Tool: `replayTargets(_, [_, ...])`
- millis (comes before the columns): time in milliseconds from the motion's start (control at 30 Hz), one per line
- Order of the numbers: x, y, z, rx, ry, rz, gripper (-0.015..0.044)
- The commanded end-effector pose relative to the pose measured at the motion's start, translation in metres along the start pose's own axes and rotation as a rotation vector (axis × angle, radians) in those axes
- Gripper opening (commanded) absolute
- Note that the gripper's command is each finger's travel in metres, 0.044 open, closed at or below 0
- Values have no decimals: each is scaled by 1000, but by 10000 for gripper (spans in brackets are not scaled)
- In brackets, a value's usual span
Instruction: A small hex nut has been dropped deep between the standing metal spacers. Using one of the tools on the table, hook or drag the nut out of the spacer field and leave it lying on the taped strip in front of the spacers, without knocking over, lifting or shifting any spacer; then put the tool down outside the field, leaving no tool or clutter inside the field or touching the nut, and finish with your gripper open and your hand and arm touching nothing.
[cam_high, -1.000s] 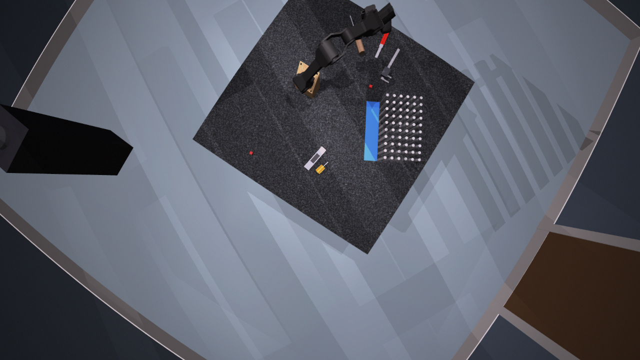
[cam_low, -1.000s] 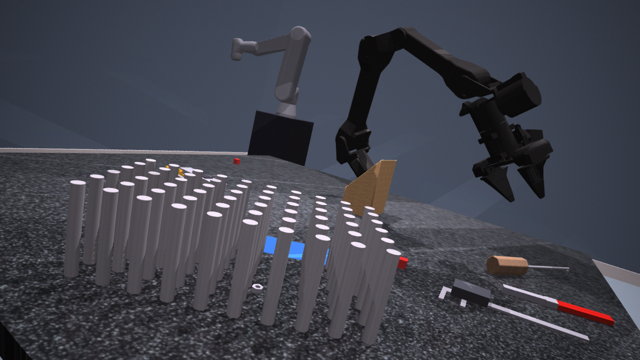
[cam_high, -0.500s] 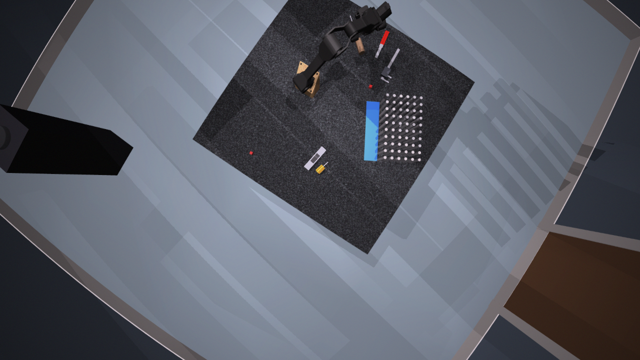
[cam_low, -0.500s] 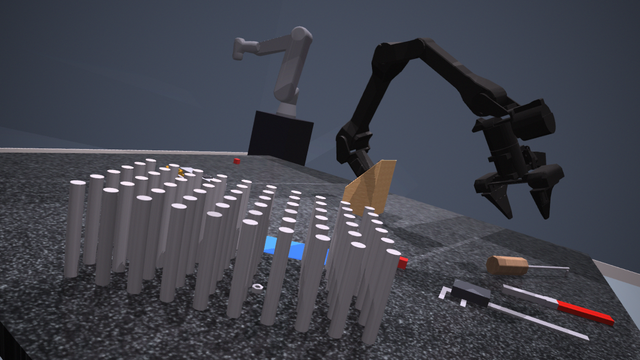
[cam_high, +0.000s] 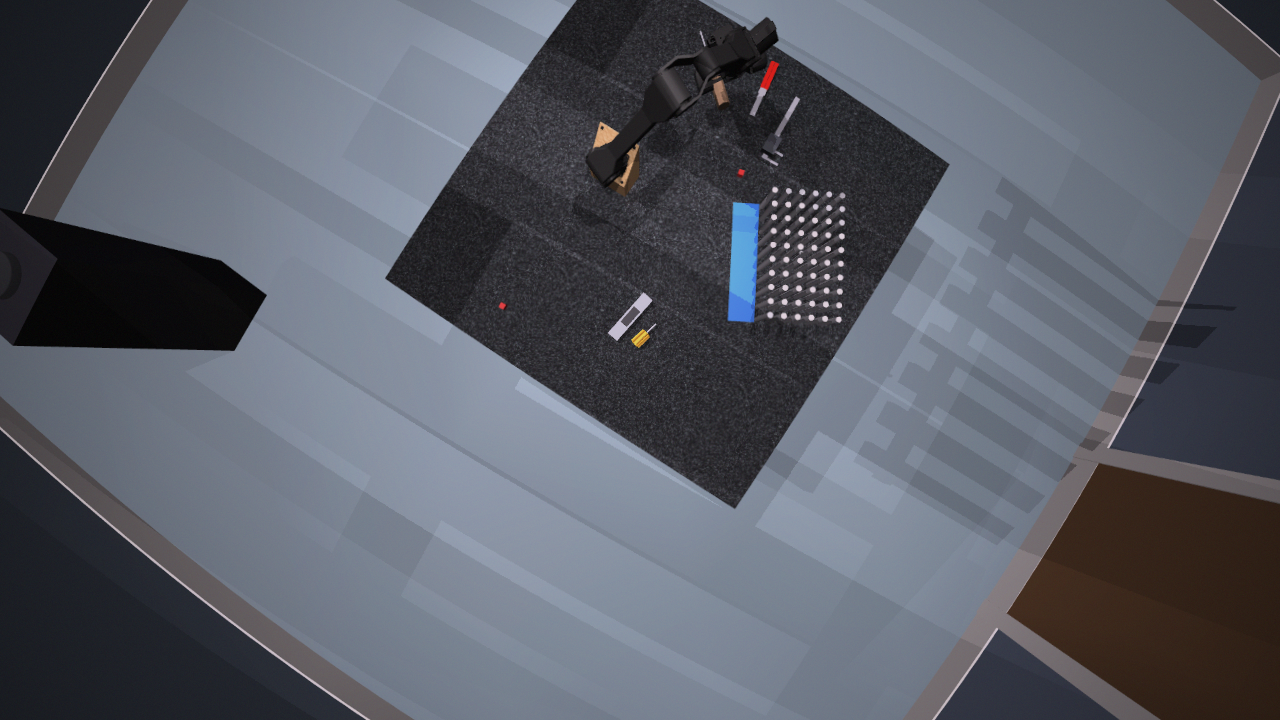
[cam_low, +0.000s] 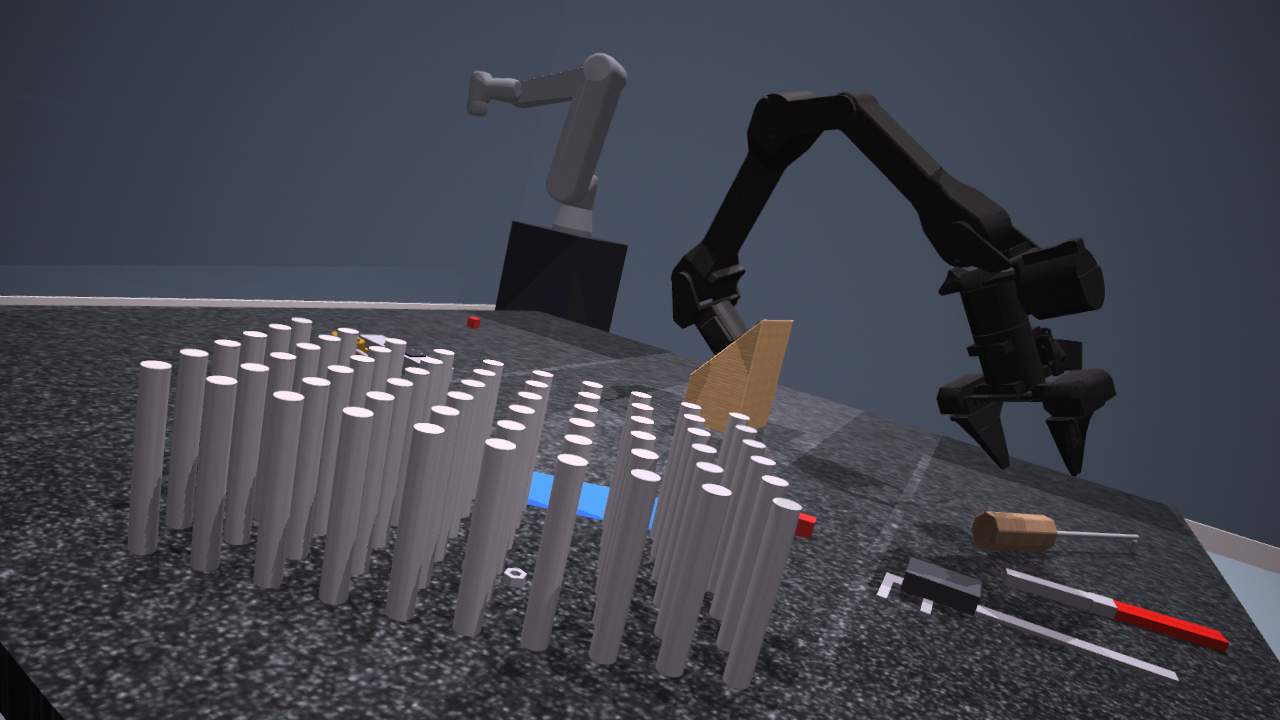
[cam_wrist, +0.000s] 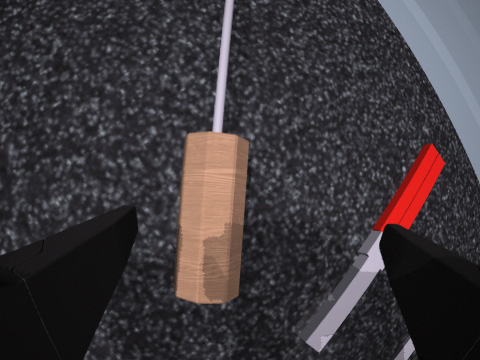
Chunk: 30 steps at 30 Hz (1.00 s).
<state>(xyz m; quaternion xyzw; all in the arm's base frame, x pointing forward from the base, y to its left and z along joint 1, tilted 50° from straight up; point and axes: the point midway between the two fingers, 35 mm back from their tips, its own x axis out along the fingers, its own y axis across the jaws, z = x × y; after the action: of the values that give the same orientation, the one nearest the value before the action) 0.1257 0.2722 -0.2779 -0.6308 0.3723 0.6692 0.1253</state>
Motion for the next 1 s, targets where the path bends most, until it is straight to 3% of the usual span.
replayTargets(0, [2,4,3,-3,68,2,440])
replayTargets(133, [2,4,3,-3,68,2,440])
replayTargets(333, [2,4,3,-3,68,2,282])
replayTargets(967, [11,6,-2,-3,68,2,280])
